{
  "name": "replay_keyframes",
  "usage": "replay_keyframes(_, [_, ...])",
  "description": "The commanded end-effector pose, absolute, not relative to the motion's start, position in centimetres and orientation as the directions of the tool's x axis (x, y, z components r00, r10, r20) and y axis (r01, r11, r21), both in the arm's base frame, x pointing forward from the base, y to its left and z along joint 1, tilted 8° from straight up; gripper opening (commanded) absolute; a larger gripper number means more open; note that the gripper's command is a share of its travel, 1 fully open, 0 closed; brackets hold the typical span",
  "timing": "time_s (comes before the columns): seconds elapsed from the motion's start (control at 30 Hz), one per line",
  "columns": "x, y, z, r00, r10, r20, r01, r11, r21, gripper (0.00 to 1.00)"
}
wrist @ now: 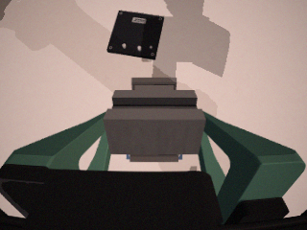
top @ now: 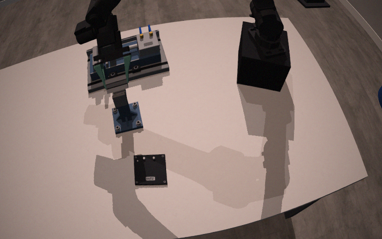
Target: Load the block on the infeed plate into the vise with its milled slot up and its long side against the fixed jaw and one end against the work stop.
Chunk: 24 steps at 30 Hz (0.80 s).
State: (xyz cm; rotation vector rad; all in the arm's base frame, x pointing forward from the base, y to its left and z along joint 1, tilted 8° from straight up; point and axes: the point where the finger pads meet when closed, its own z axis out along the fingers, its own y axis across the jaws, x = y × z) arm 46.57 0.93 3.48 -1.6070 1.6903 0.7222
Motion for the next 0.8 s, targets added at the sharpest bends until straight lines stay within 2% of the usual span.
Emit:
replay_keyframes(0.0, [47.0,1.3,4.1,0.012,-0.61,-0.792,-0.994,0.079,-0.075,0.0])
replay_keyframes(0.77, [46.8,1.7,2.9,0.008,-0.609,-0.793,-0.995,0.076,-0.069,0.0])
